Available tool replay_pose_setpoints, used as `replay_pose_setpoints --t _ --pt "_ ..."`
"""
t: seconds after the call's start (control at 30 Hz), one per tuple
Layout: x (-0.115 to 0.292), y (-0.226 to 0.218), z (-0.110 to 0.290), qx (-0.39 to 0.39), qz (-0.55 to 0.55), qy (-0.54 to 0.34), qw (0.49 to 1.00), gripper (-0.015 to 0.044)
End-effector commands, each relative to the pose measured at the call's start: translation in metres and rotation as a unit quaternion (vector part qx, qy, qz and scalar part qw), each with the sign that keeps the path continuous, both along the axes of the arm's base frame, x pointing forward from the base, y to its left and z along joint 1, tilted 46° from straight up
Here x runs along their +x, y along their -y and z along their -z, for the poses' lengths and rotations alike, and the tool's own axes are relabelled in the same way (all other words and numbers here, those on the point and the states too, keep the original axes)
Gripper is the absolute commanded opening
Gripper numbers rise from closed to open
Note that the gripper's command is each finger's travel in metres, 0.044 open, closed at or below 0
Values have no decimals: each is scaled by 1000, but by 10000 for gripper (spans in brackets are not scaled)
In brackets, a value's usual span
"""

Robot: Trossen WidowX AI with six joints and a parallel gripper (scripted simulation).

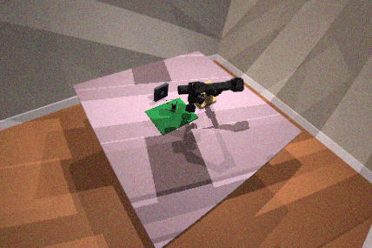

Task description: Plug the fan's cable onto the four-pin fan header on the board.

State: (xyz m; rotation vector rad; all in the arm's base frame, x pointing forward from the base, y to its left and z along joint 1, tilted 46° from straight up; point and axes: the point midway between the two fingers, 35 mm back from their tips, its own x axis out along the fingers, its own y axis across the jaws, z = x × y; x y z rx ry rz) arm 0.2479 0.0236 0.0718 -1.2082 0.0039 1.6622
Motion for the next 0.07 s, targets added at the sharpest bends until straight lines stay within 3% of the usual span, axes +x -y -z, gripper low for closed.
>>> replay_pose_setpoints --t 0.0,0.03 --pt "0 0 0 0 0 0 1000 260" --pt "0 0 0 0 0 0 1000 260"
